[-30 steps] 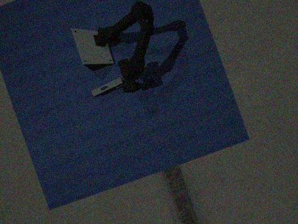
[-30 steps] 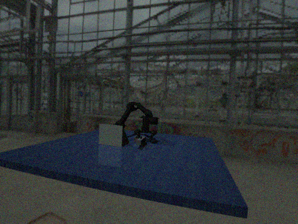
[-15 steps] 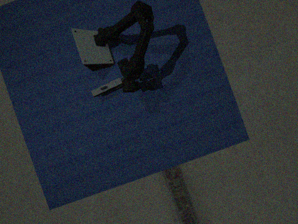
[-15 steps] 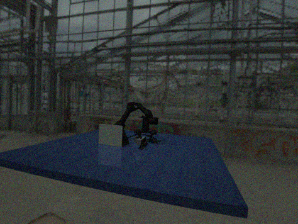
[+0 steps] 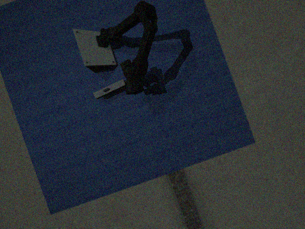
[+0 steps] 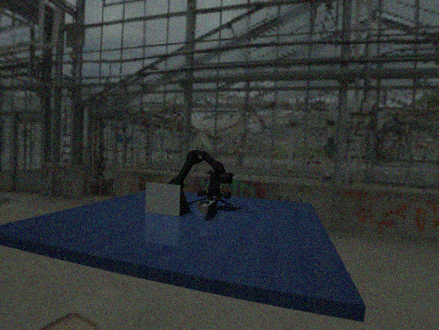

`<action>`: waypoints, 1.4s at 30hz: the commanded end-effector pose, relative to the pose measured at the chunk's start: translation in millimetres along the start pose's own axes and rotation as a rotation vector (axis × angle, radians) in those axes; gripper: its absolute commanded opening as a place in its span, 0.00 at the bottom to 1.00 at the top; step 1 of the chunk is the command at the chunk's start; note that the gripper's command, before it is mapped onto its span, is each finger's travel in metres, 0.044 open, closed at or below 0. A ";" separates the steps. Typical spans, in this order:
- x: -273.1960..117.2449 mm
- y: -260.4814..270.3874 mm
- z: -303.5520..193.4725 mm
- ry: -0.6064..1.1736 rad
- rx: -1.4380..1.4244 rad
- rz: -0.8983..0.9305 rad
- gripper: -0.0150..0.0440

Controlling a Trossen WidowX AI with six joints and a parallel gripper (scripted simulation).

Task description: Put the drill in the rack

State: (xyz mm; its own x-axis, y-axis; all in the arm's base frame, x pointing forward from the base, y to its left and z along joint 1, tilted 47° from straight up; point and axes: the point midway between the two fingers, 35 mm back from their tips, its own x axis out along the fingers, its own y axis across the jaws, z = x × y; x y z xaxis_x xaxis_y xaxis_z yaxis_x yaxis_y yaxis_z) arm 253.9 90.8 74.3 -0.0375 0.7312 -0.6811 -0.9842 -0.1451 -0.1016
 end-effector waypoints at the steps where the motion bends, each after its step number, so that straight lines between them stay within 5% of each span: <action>1: -0.2 -0.7 0.3 0.000 -0.003 -0.002 0.25; 42: -3.5 1.7 1.0 0.005 -0.003 0.003 0.25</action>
State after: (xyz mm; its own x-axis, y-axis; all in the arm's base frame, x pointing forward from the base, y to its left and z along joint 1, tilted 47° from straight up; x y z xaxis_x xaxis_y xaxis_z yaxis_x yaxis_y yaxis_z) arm 251.5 90.6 76.9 -0.0433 0.7296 -0.6825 -0.9834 -0.1518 -0.0998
